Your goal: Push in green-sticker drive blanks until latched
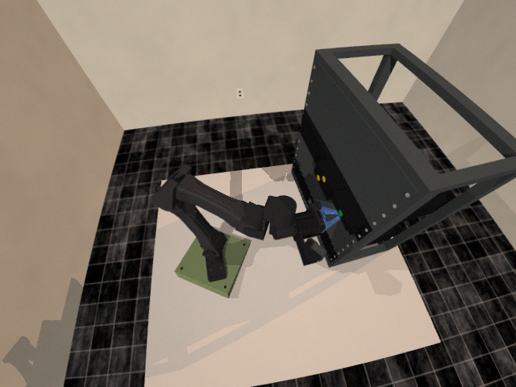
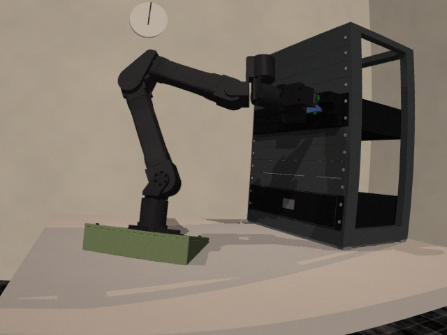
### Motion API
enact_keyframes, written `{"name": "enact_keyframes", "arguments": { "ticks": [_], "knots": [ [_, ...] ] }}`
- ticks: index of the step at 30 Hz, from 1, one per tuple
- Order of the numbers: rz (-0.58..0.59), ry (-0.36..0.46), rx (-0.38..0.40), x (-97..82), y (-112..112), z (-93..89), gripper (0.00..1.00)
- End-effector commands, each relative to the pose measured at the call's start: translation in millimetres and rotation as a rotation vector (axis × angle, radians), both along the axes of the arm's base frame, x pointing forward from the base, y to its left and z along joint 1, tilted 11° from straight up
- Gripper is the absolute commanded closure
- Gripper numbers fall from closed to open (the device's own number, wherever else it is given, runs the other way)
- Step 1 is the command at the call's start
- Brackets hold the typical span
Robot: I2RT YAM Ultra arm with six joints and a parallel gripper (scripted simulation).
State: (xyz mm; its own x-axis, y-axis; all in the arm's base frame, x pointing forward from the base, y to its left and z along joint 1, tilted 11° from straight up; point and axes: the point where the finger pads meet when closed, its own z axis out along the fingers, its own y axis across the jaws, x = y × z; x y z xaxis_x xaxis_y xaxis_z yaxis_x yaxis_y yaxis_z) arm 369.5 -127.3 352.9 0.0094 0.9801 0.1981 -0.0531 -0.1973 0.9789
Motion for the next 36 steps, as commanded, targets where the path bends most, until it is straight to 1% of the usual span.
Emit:
{"name": "enact_keyframes", "arguments": {
  "ticks": [1,13,36],
  "knots": [
    [-0.015,-0.068,-0.056,4.6,-1.0,30.2,1.00],
    [-0.015,-0.068,-0.056,7.5,-0.5,31.6,1.00],
    [-0.015,-0.068,-0.056,7.7,-0.5,31.7,1.00]
  ]
}}
